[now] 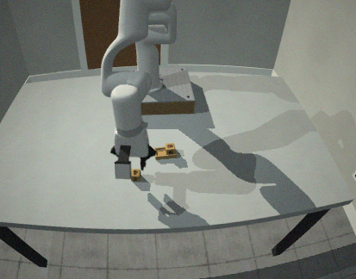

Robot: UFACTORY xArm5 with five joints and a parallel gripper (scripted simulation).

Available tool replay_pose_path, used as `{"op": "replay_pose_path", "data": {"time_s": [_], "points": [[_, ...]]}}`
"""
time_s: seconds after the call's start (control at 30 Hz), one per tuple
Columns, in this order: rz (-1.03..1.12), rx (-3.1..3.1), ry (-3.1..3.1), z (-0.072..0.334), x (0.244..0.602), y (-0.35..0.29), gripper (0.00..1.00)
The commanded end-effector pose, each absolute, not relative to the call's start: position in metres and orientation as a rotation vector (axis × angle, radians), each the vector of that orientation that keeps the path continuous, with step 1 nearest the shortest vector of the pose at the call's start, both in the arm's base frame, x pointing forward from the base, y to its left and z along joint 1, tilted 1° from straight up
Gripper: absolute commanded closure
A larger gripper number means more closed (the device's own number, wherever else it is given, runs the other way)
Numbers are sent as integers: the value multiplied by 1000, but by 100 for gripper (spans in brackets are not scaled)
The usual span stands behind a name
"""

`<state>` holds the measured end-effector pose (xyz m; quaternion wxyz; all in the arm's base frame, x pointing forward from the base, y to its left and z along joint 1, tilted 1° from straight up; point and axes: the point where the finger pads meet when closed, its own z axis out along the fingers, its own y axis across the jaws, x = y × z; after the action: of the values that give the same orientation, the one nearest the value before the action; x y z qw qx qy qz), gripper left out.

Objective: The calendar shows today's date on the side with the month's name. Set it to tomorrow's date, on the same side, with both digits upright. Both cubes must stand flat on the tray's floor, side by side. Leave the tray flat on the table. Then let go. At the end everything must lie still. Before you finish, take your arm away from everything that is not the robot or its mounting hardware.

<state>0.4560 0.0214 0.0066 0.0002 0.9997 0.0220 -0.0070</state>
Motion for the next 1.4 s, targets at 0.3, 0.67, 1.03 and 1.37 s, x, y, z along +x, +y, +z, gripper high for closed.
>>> {"op": "replay_pose_path", "data": {"time_s": [0.3,0.67,1.03,1.37], "points": [[-17,3140,69,31,457,22,51],[-193,3132,74,28,461,23,51],[-493,3093,81,30,463,24,51],[-591,3074,81,28,466,24,51]]}}
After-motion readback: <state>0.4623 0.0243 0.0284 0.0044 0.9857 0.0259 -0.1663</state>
